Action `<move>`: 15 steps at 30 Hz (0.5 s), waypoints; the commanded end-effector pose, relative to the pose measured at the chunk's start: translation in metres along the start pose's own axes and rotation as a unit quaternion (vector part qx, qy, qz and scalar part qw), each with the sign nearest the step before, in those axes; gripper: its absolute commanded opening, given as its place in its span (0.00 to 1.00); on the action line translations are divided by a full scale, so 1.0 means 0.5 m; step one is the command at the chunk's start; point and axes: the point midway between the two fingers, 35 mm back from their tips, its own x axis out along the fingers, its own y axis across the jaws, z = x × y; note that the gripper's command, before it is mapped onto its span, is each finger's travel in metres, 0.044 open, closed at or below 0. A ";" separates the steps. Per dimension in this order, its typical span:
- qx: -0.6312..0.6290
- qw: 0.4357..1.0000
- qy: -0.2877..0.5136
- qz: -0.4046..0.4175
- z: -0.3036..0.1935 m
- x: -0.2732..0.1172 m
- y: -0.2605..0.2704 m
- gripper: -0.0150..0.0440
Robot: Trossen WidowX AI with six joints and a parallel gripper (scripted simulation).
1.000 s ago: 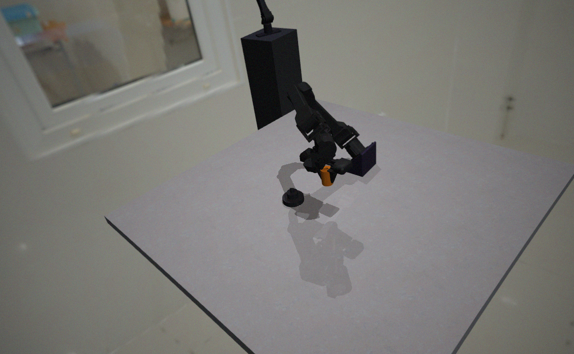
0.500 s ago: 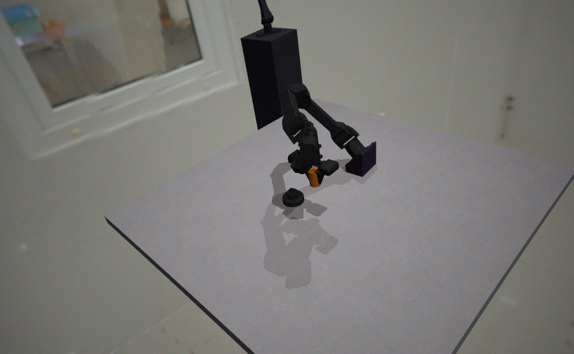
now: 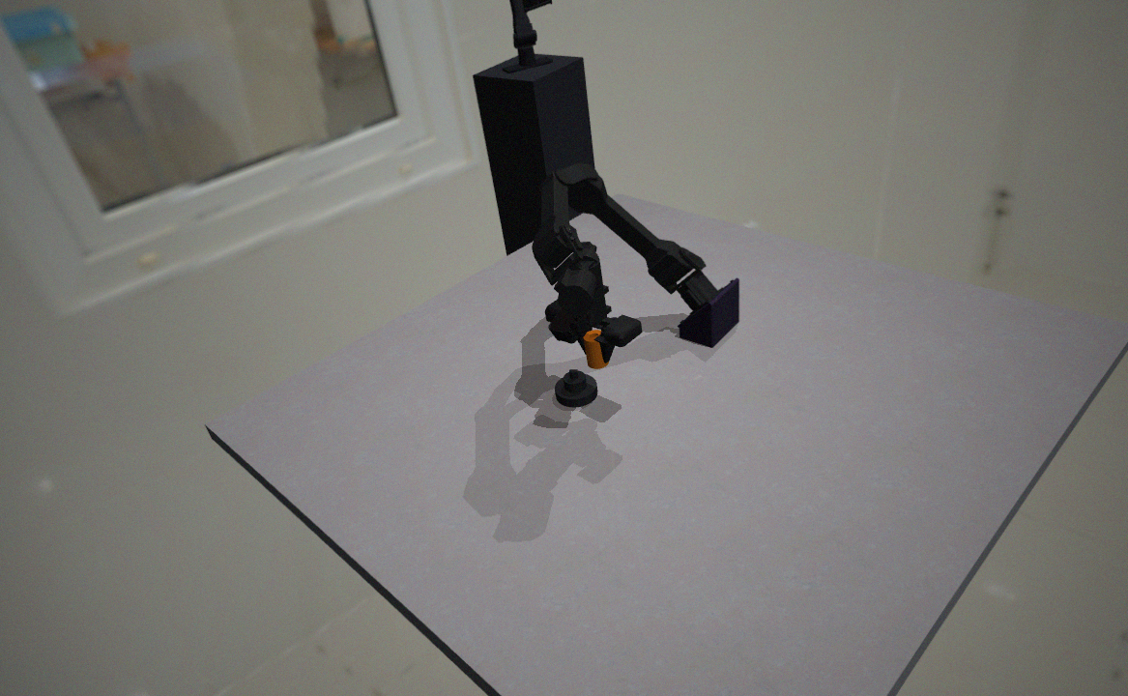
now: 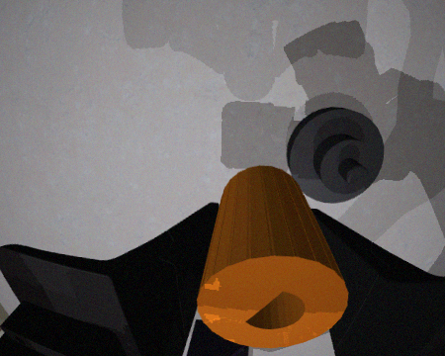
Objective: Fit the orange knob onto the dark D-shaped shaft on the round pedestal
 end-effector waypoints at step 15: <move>0.005 1.000 -0.002 -0.014 0.006 0.027 -0.119 0.25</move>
